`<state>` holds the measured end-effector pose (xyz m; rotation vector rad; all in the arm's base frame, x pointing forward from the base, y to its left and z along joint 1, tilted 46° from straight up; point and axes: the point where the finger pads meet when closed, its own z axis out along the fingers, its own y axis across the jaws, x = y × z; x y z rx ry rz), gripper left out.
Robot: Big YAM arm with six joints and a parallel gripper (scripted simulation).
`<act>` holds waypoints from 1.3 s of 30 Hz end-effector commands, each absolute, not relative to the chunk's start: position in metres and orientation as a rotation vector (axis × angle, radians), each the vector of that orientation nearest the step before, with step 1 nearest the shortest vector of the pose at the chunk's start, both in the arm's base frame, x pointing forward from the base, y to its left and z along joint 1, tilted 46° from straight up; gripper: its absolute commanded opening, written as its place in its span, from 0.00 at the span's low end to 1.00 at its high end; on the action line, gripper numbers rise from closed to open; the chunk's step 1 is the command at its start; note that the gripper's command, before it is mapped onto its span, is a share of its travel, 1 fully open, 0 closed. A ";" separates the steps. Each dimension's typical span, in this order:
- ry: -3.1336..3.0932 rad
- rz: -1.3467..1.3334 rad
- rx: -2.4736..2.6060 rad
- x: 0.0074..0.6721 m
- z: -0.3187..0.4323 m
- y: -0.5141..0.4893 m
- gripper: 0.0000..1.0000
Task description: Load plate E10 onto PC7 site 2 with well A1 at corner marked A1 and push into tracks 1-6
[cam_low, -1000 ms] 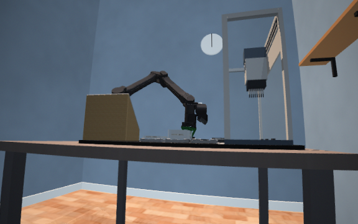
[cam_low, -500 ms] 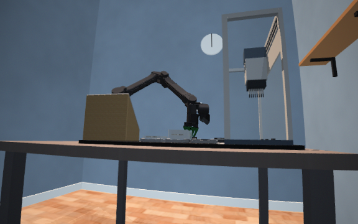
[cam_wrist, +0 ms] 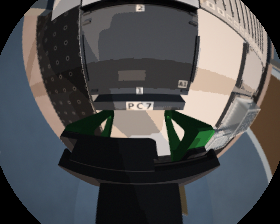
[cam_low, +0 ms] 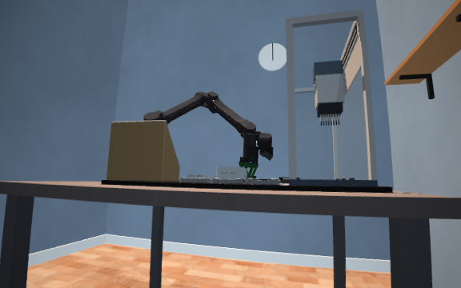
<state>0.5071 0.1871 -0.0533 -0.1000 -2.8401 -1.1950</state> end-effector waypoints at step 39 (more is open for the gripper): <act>-2.896 -1.230 -0.140 0.580 -0.044 0.161 0.80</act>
